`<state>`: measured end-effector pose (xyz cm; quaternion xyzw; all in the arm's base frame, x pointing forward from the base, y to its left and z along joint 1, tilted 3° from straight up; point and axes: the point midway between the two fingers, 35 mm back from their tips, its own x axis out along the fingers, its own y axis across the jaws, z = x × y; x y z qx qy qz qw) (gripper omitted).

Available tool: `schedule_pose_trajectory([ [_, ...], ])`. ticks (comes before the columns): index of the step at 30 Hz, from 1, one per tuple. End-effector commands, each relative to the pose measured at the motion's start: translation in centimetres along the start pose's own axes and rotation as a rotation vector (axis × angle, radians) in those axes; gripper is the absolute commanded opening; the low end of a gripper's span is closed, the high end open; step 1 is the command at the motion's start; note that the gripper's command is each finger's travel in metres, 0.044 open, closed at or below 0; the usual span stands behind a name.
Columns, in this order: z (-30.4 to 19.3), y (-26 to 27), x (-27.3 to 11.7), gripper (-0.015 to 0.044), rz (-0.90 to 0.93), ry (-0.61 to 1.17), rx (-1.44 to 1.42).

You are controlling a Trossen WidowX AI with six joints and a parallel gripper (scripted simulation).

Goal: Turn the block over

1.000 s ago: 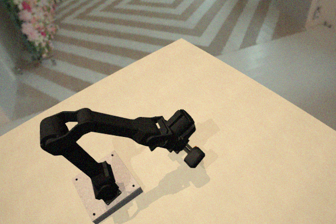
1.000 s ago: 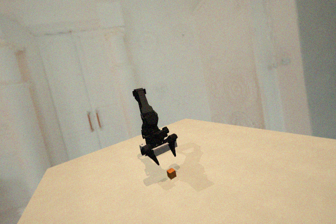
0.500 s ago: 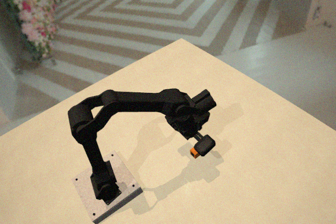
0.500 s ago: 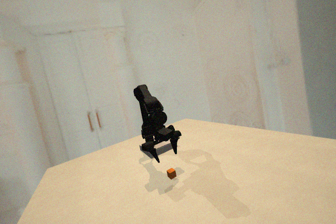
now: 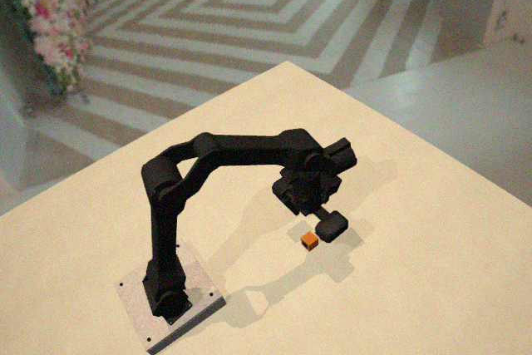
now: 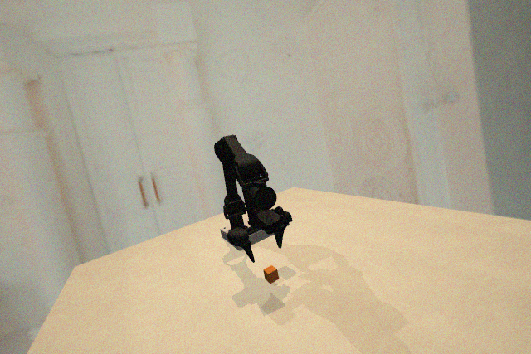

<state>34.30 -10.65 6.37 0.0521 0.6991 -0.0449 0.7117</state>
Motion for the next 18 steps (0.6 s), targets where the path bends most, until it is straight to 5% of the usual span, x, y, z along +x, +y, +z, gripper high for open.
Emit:
schedule_pose_trajectory([
  [1,-0.3,0.0,1.5,0.0440,-0.001,0.023,0.004],
  [18,-0.4,0.0,4.4,0.0440,-0.001,0.023,0.003],
])
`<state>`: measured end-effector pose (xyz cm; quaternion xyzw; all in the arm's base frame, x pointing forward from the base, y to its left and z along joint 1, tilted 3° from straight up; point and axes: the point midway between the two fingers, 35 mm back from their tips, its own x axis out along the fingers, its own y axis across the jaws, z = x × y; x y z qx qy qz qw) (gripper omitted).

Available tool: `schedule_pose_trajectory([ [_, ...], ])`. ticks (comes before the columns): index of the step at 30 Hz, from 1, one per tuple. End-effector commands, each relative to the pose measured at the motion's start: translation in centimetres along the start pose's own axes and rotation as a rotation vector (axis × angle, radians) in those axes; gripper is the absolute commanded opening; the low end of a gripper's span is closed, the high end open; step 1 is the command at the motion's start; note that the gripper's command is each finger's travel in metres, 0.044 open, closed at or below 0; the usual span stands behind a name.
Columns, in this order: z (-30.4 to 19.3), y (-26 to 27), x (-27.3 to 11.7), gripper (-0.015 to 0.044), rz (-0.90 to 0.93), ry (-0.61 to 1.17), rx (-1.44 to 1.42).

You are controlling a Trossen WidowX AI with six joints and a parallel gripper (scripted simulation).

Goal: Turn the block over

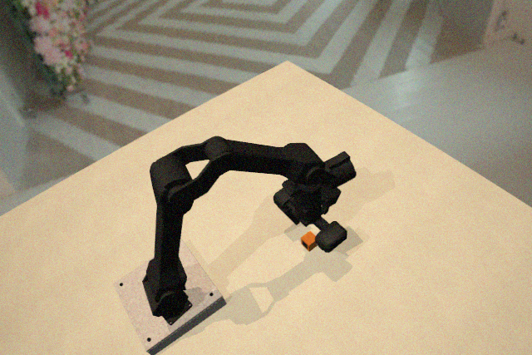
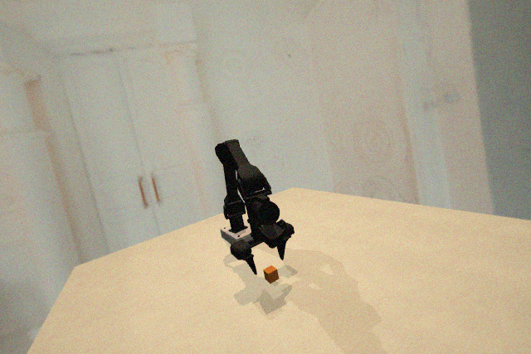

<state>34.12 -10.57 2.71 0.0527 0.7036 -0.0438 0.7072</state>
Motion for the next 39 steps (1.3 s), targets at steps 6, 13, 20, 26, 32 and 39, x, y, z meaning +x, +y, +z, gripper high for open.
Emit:
schedule_pose_trajectory([
  [6,-0.1,0.0,1.7,0.0440,-0.003,0.010,0.004],
  [13,-0.2,0.0,2.6,0.0440,-0.003,0.010,0.004],
  [20,-0.2,0.0,2.7,0.0282,-0.003,0.010,0.004],
  [26,-0.2,0.0,2.7,0.0125,-0.003,0.010,0.004],
  [32,-0.2,0.0,2.7,0.0085,-0.003,0.010,0.004],
  [39,-0.2,0.0,2.7,0.0038,-0.003,0.010,0.004],
])
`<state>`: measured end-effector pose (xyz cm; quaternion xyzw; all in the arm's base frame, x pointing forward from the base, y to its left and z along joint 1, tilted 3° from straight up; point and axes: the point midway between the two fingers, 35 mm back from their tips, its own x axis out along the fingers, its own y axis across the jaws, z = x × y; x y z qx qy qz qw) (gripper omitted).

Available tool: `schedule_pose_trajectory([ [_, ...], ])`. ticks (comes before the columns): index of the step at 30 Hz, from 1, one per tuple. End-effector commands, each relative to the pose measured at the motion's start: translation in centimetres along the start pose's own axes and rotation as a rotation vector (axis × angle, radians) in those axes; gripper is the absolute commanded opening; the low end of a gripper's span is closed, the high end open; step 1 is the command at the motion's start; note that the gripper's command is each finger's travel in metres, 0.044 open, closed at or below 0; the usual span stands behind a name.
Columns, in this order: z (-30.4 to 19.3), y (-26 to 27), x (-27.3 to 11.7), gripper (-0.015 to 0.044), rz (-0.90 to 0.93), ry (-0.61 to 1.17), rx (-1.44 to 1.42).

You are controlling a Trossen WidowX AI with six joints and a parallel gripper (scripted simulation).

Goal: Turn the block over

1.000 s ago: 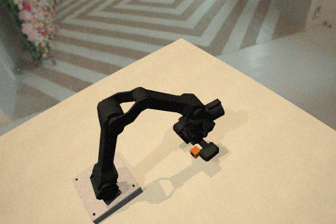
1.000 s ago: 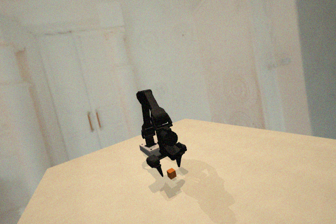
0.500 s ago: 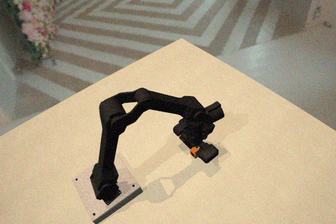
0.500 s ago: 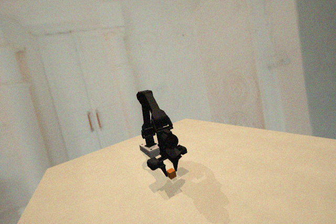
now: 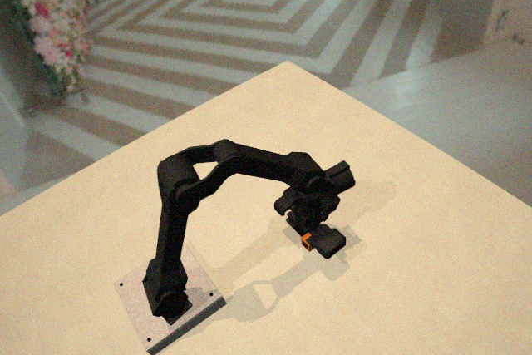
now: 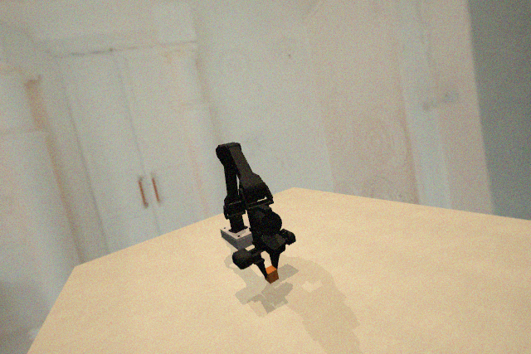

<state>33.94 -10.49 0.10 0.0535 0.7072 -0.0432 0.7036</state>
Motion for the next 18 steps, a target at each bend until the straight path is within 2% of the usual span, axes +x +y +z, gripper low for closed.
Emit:
schedule_pose_trajectory([
  [1,0.0,0.0,0.1,0.0032,-0.004,0.000,0.004],
  [3,0.0,0.0,-0.1,0.0000,-0.004,0.000,0.004],
  [8,0.0,0.0,-2.8,0.0000,-0.004,0.000,0.004],
  [18,0.2,-0.1,-2.6,0.0000,-0.002,-0.071,0.006],
])
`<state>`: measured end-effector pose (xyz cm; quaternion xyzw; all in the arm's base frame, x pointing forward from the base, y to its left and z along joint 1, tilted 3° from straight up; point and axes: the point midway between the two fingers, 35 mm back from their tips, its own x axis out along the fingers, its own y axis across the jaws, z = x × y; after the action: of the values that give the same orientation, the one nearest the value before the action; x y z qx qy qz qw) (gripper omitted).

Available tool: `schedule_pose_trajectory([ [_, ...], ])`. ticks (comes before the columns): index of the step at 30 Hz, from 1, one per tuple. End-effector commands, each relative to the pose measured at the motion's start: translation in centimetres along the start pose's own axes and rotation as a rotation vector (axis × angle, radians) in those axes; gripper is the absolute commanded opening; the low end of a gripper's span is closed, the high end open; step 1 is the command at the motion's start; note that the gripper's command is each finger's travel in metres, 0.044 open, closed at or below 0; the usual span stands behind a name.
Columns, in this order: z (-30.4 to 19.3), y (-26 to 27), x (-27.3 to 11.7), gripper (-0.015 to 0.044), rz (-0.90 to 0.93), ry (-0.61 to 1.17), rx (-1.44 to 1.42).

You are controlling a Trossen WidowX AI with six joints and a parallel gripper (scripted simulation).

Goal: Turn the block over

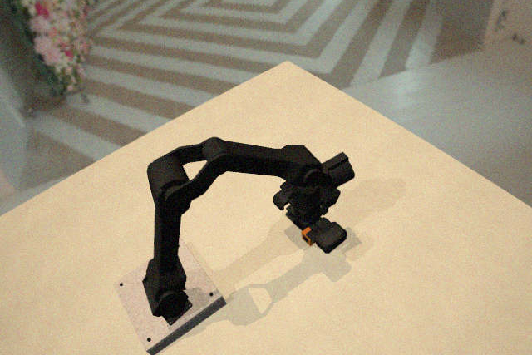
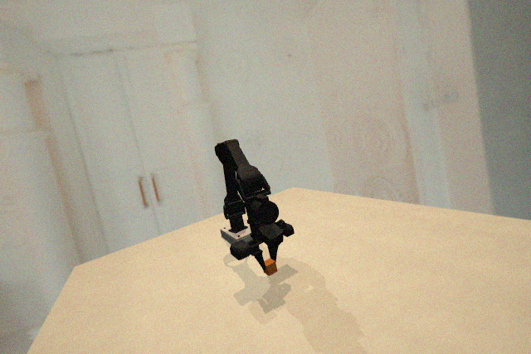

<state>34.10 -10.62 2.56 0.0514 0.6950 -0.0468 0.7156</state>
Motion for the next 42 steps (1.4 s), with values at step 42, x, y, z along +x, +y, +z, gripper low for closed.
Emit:
schedule_pose_trajectory([
  [42,0.2,-0.2,2.2,0.0000,0.002,-0.594,0.009],
])
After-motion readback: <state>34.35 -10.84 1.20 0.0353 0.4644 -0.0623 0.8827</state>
